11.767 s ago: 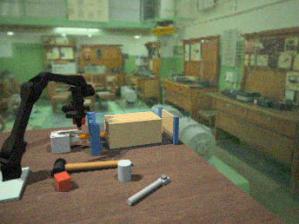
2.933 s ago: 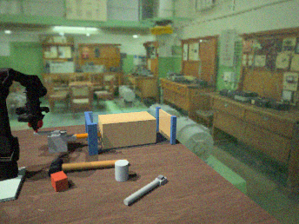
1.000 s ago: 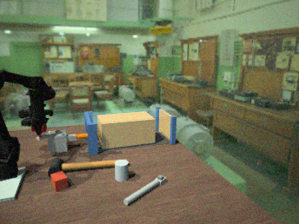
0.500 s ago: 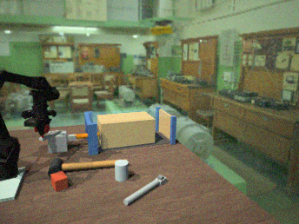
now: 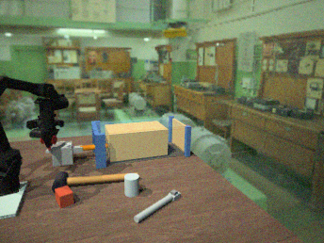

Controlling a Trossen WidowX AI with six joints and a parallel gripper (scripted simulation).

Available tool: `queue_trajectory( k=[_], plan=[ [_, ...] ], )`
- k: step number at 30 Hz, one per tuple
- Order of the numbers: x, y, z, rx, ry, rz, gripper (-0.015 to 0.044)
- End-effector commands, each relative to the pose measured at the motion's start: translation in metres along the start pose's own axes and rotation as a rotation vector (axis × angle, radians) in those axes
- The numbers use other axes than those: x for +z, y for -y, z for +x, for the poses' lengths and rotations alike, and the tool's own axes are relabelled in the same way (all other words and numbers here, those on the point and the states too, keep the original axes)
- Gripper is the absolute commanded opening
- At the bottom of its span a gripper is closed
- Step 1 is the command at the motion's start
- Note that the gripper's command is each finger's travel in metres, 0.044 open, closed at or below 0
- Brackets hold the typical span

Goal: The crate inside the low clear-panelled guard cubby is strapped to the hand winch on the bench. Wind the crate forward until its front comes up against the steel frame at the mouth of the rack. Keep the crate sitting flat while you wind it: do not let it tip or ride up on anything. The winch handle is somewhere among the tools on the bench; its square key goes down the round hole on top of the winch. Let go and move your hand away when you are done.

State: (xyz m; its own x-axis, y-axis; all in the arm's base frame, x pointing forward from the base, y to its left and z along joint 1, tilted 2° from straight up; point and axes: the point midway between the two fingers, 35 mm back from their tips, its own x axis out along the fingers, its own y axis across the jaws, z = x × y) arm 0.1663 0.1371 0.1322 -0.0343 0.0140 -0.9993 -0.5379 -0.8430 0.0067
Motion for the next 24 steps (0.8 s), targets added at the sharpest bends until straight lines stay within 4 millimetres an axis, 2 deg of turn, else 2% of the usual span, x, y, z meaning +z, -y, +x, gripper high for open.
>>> queue_trajectory(
  k=[1, 24],
  plan=[
    [-0.012, 0.0, 0.001, 0.004, -0.027, 0.011, 0.0],
    [-0.038, 0.005, 0.0, 0.004, -0.029, 0.011, 0.0]
  ],
)
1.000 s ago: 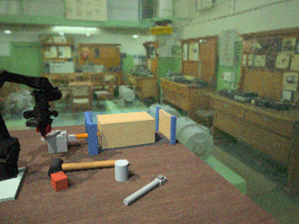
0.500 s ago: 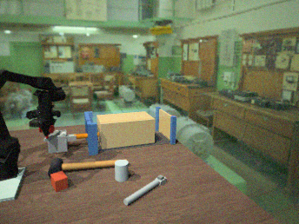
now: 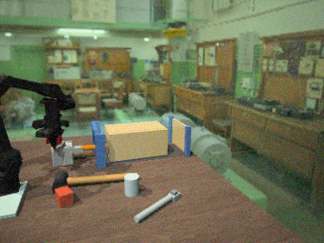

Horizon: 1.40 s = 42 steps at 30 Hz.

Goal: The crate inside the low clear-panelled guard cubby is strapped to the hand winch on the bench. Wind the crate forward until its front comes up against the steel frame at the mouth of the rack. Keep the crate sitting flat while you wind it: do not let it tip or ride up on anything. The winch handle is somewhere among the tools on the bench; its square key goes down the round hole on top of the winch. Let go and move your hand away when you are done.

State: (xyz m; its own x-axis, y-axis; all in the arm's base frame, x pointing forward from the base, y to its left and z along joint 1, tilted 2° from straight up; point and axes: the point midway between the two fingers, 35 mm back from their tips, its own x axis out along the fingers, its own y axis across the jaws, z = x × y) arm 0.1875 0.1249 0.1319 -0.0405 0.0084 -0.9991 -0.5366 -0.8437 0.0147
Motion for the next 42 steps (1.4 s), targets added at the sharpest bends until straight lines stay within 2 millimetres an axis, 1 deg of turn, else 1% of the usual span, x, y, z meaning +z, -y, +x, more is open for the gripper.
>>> queue_trajectory(
  k=[1, 21, 42],
  plan=[
    [-0.014, 0.004, 0.0, -0.004, -0.032, 0.012, 0.0],
    [-0.035, 0.013, -0.001, -0.005, -0.033, 0.012, 0.0],
    [-0.053, 0.028, -0.002, -0.006, -0.035, 0.012, 0.0]
  ],
)
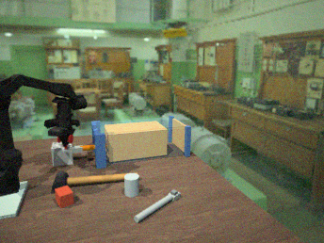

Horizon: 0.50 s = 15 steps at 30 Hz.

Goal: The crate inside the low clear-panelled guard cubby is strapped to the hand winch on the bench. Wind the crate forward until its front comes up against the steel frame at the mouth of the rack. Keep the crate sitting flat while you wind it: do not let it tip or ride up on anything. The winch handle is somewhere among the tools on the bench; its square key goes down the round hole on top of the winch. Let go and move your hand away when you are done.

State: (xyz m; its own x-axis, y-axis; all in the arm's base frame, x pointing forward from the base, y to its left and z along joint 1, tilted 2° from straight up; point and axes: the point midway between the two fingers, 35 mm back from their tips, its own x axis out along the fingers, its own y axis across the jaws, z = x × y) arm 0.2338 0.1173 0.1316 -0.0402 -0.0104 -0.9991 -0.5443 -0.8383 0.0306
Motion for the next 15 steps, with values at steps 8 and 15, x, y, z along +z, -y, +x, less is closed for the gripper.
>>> queue_trajectory(
  k=[8, 15],
  plan=[
    [-0.016, 0.017, 0.0, -0.022, -0.024, 0.003, 0.0],
    [-0.021, 0.023, -0.001, -0.022, -0.025, 0.003, 0.0]
  ],
)
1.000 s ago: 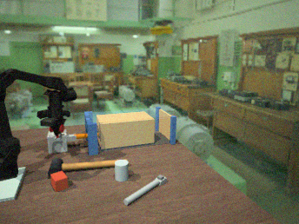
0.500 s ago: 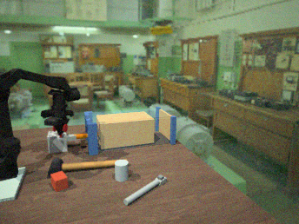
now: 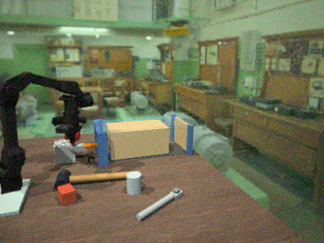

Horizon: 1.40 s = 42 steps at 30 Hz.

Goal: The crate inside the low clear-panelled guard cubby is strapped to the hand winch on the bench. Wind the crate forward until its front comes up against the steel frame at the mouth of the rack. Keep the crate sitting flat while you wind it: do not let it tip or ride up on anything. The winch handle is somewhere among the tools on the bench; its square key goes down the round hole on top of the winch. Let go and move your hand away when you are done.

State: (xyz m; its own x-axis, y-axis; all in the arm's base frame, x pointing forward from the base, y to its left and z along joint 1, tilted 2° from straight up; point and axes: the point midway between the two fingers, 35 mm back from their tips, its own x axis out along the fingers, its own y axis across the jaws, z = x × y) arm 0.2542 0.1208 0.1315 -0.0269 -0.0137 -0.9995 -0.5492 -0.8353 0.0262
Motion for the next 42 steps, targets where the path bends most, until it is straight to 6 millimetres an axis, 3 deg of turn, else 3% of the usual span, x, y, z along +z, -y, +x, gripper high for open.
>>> queue_trajectory(
  k=[1, 42],
  plan=[
    [-0.006, 0.01, 0.0, -0.018, -0.012, -0.003, 0.0],
    [-0.022, 0.053, -0.001, -0.021, -0.013, -0.003, 0.0]
  ],
)
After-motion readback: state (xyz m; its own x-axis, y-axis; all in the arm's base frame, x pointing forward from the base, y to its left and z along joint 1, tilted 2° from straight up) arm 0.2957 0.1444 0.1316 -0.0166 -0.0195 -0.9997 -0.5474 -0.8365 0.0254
